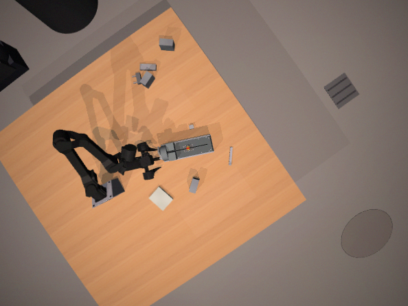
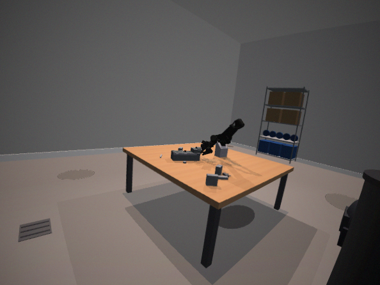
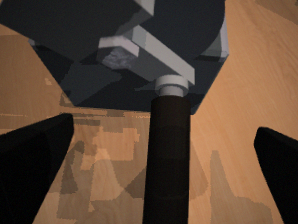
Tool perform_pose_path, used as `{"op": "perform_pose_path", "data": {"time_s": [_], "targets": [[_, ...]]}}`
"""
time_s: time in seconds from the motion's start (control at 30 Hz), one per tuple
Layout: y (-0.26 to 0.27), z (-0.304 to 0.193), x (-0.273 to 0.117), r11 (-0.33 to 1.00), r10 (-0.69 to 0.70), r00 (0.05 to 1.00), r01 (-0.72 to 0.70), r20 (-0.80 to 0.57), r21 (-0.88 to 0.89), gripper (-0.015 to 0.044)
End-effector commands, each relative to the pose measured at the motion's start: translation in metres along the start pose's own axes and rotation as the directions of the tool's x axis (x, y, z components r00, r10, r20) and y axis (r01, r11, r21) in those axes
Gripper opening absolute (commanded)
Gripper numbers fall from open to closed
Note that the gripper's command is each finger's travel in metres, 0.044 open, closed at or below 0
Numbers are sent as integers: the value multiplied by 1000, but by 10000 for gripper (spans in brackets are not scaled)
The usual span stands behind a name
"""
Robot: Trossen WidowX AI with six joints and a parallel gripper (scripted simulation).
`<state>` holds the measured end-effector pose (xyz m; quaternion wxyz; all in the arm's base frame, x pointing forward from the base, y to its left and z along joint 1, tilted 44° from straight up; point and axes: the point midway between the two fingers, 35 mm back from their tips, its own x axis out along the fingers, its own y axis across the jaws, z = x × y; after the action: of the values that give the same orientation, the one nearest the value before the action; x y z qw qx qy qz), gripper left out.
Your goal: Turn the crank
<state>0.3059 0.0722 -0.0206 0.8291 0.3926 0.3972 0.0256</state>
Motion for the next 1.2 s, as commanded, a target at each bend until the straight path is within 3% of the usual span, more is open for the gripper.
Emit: {"op": "perform_pose_path", "data": {"time_s": [0.0, 0.07, 0.63, 1.17], "targets": [[0, -5, 3, 1000, -1, 1000, 1, 0, 4, 440], [0, -6, 3, 1000, -1, 1000, 1, 0, 4, 440], [0, -6, 3, 1000, -1, 1000, 1, 0, 4, 0], [-2, -5, 2, 1000, -1, 1000, 1, 1, 4, 0]]}}
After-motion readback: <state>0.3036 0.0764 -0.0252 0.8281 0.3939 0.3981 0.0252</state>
